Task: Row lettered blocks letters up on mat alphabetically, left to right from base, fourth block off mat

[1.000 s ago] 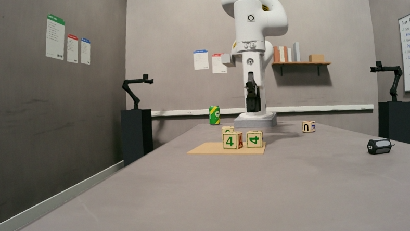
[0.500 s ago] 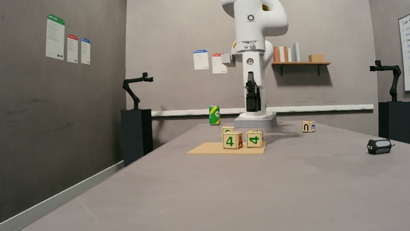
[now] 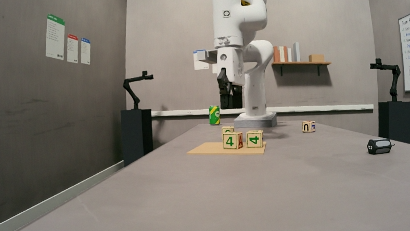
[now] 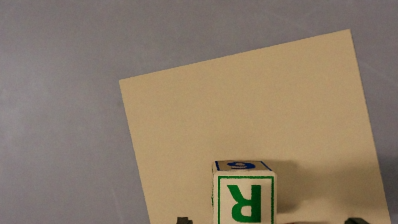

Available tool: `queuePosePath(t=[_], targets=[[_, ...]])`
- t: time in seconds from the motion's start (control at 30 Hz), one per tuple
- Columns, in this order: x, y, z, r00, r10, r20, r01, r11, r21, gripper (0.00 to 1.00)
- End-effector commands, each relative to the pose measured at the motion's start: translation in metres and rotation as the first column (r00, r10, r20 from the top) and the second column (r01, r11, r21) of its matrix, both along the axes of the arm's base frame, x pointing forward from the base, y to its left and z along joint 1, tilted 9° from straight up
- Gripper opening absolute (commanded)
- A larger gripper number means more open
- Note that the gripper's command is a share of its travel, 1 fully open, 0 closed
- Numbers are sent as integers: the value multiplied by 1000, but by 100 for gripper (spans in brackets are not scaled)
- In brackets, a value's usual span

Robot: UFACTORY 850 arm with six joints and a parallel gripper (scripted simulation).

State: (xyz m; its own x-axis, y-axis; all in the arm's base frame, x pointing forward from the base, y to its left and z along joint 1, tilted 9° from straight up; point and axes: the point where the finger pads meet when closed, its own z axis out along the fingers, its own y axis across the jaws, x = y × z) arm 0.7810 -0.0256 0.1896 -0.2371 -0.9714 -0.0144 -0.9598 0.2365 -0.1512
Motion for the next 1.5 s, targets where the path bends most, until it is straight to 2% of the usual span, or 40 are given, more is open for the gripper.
queuePosePath(t=[0.0, 0.9, 1.47], targets=[[1, -1, 2, 1000, -2, 2, 2, 1000, 0, 84], [1, -1, -1, 1000, -2, 2, 2, 1000, 0, 84], [4, -1, -18, 1000, -2, 2, 2, 1000, 0, 84]])
